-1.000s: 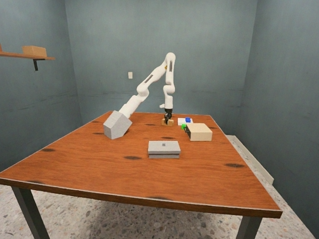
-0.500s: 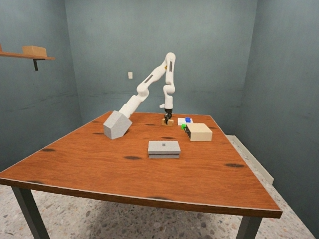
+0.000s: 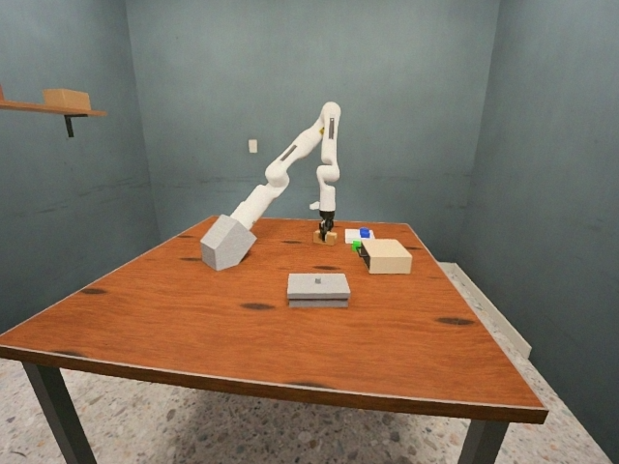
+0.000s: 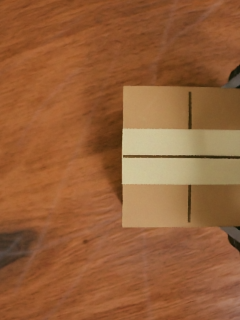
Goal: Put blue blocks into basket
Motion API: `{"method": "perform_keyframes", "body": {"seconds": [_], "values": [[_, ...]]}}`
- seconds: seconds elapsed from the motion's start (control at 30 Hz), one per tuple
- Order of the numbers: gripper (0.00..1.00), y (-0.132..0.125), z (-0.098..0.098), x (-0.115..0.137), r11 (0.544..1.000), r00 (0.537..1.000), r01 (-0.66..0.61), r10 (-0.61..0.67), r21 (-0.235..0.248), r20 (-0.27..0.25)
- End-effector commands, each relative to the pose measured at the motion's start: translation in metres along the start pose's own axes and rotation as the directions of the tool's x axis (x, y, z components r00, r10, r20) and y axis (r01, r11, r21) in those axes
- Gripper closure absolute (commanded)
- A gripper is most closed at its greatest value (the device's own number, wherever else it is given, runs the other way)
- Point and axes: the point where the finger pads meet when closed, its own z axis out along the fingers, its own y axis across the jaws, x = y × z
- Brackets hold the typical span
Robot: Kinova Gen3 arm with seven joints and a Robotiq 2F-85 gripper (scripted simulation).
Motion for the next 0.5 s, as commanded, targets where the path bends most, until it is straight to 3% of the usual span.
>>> {"method": "perform_keyframes", "body": {"seconds": [0.0,0.47], "values": [[0.33,-0.0024,-0.0003,0.0018,1.0,1.0,0.009,-0.009,0.006,-0.004],[0.33,-0.0008,-0.0076,0.002,1.0,1.0,-0.002,0.002,0.004,-0.004]]}}
